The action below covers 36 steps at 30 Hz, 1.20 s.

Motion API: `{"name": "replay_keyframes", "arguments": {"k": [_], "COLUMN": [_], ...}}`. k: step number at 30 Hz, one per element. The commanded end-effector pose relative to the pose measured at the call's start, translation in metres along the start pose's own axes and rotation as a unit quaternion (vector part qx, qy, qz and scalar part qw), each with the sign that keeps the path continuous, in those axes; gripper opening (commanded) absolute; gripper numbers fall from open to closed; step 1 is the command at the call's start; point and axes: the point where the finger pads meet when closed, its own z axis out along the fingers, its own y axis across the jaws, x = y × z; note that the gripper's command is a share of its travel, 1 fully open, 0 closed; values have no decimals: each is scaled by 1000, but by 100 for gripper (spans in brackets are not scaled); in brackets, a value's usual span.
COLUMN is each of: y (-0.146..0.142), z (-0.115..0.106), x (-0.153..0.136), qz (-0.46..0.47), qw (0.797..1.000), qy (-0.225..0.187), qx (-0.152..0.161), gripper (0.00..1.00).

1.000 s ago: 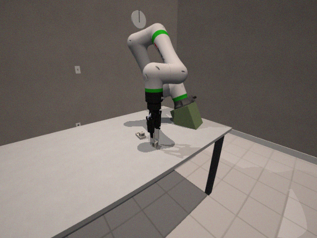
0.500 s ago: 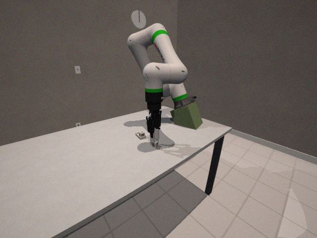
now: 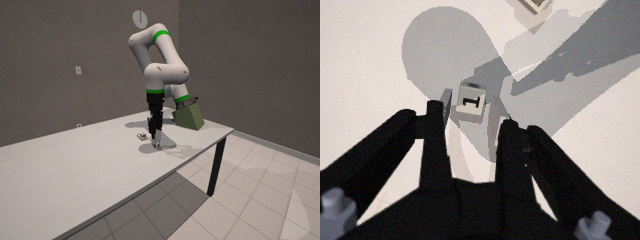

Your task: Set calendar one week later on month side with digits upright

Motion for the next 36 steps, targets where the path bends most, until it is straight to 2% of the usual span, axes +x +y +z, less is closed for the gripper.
{"name": "replay_keyframes", "arguments": {"k": [1,9,23,36], "y": [0,0,0,0], "z": [0,5,27,30], "x": [0,0,0,0], "qz": [0,0,0,0], "qw": [1000,1000,1000,1000], "qy": [0,0,0,0], "qx": [0,0,0,0], "gripper": [29,29,29,29]}}
